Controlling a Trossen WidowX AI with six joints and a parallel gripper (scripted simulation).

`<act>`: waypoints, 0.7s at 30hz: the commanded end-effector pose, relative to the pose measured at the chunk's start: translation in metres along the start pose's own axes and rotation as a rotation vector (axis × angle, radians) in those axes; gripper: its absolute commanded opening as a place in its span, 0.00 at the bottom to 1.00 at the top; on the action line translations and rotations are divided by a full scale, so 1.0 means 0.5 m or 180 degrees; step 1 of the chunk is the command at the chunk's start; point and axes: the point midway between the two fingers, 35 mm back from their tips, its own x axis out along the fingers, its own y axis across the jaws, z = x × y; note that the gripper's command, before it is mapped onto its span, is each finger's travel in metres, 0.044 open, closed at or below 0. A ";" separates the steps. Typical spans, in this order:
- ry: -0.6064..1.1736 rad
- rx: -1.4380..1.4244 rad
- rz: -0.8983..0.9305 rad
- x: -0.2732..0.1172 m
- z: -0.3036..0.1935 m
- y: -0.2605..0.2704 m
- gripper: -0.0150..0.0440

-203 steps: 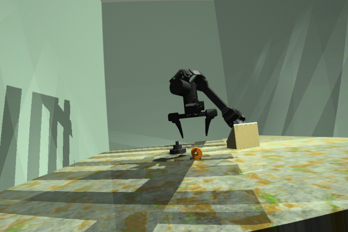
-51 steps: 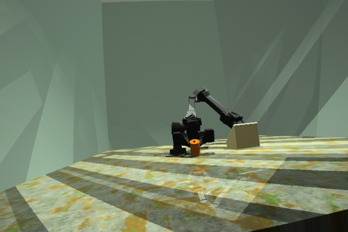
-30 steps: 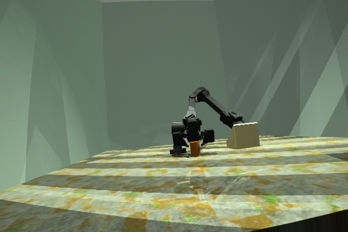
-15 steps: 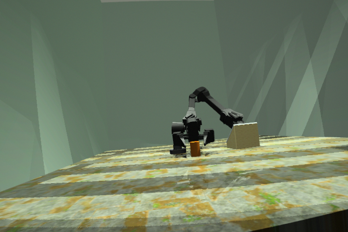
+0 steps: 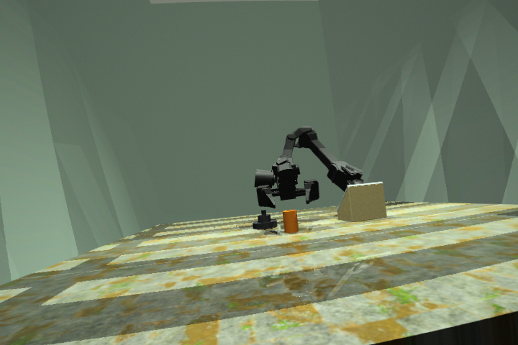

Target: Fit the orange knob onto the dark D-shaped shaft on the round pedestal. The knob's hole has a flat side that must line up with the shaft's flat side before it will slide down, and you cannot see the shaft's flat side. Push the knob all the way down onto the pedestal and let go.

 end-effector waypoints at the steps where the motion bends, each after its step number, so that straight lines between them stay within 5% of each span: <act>1: -0.0028 -0.0046 -0.0068 -0.039 0.084 -0.006 1.00; 8: 0.0132 0.0034 0.0020 -0.032 0.082 -0.004 1.00; 15: 0.1983 0.0419 0.0435 -0.011 0.076 0.016 1.00; 21: 0.3516 0.0073 -0.0002 -0.045 0.120 0.001 1.00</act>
